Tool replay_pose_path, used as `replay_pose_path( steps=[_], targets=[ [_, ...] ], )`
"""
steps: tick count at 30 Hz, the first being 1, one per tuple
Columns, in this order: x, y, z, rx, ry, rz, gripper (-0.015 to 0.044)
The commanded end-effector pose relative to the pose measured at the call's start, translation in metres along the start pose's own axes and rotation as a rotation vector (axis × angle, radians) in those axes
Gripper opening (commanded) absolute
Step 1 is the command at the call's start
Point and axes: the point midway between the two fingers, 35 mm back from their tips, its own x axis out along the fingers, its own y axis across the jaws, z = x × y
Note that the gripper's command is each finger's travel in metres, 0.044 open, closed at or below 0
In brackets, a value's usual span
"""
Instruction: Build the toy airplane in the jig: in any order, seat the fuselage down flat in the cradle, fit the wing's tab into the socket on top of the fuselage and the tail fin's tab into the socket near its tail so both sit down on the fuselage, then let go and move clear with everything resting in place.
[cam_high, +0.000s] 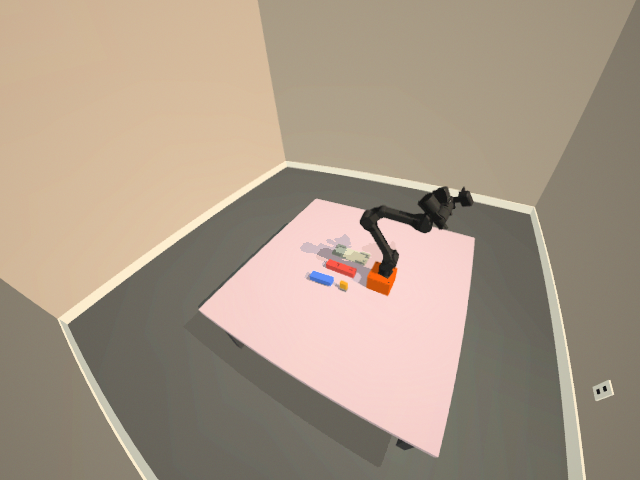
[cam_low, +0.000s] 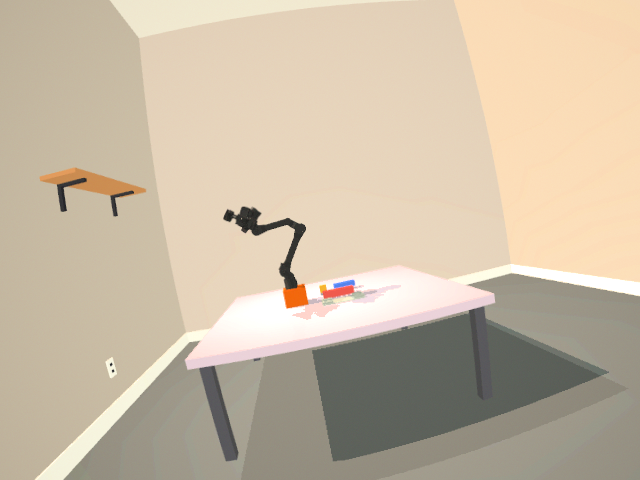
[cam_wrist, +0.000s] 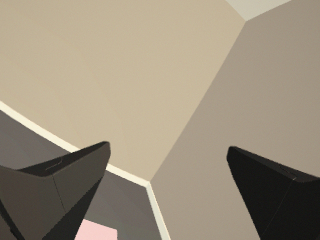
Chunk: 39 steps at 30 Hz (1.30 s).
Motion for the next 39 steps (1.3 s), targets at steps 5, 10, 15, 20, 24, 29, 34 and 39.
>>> replay_pose_path(
  steps=[5,10,15,20,24,29,34,39],
  targets=[
    [0.011,0.006,-0.002,0.042,-0.026,0.024,0.0440],
    [0.044,0.029,-0.008,0.178,-0.086,0.106,0.0440],
    [0.084,0.068,-0.016,0.372,-0.093,0.224,0.0440],
    [0.119,0.126,-0.022,0.549,-0.051,0.369,0.0440],
    [0.132,0.182,-0.019,0.583,-0.032,0.515,0.0440],
    [0.143,0.256,-0.014,0.700,0.076,0.678,0.0440],
    [0.132,0.336,-0.004,0.776,0.221,0.849,0.0440],
    [0.098,0.413,0.010,0.796,0.394,1.022,0.0440]
  ],
)
